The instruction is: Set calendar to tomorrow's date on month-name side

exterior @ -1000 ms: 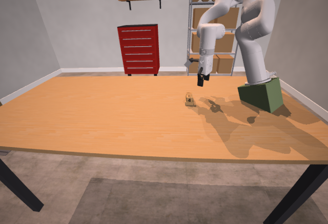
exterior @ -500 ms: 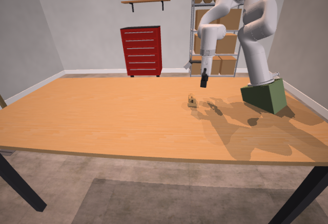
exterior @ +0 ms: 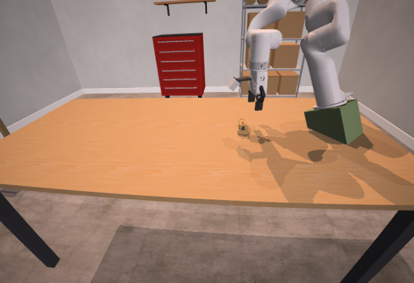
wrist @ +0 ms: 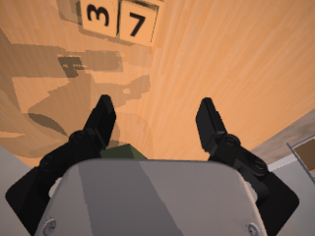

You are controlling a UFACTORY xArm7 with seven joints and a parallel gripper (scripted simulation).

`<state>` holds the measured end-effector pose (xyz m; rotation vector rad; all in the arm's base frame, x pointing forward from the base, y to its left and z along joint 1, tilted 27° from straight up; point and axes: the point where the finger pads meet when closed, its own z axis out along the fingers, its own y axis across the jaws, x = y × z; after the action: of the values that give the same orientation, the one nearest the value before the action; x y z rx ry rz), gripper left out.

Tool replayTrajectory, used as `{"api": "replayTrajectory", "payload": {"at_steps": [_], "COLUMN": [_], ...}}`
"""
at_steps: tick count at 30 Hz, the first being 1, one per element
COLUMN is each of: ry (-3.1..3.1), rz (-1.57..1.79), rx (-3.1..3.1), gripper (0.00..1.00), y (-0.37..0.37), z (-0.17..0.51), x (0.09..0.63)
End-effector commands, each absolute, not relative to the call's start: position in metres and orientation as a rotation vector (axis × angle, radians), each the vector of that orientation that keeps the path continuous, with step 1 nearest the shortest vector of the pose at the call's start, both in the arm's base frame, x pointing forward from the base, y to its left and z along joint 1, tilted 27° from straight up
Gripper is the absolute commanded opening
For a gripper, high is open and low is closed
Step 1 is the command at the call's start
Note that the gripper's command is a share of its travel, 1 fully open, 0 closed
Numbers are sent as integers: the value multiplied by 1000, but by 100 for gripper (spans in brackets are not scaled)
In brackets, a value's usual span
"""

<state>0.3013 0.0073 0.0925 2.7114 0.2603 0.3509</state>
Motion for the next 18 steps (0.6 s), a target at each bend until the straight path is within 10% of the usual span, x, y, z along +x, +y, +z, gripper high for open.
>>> {"api": "replayTrajectory", "payload": {"at_steps": [1, 18], "ry": [481, 1177], "rz": [293, 126], "rx": [2676, 2416], "gripper": [100, 100], "y": [12, 28], "z": [95, 103], "x": [308, 326]}}
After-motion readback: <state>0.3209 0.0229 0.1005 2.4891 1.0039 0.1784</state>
